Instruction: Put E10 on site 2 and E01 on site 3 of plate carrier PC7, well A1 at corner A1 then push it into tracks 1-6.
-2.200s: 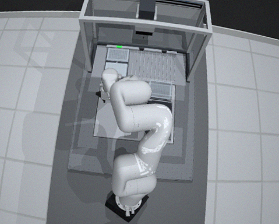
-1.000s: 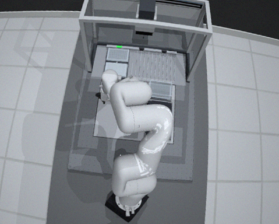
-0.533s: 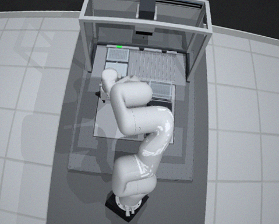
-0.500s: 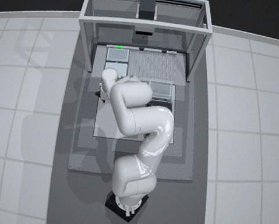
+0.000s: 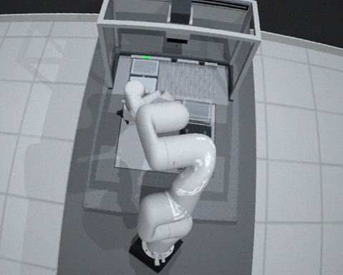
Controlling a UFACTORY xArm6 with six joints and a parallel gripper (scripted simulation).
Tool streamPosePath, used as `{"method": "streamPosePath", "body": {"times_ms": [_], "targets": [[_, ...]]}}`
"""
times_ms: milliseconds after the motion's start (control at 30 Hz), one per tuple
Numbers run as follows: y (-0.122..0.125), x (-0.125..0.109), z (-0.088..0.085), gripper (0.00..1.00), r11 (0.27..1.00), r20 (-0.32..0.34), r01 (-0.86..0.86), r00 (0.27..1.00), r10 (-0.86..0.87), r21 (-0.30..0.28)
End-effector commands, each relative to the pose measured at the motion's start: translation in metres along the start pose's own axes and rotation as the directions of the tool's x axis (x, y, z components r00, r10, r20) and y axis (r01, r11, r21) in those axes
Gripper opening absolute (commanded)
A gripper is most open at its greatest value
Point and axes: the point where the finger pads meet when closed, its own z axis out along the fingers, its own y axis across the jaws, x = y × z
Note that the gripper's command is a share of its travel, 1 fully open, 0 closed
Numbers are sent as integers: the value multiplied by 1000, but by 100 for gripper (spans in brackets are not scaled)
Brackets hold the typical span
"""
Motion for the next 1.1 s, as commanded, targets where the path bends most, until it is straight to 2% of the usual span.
{"method": "streamPosePath", "body": {"times_ms": [0, 1067], "targets": [[0, 1, -12, 82, 1000, -3, 0, 1000, 0, 1], [0, 1, -59, 82, 1000, -3, 0, 1000, 0, 1]]}}
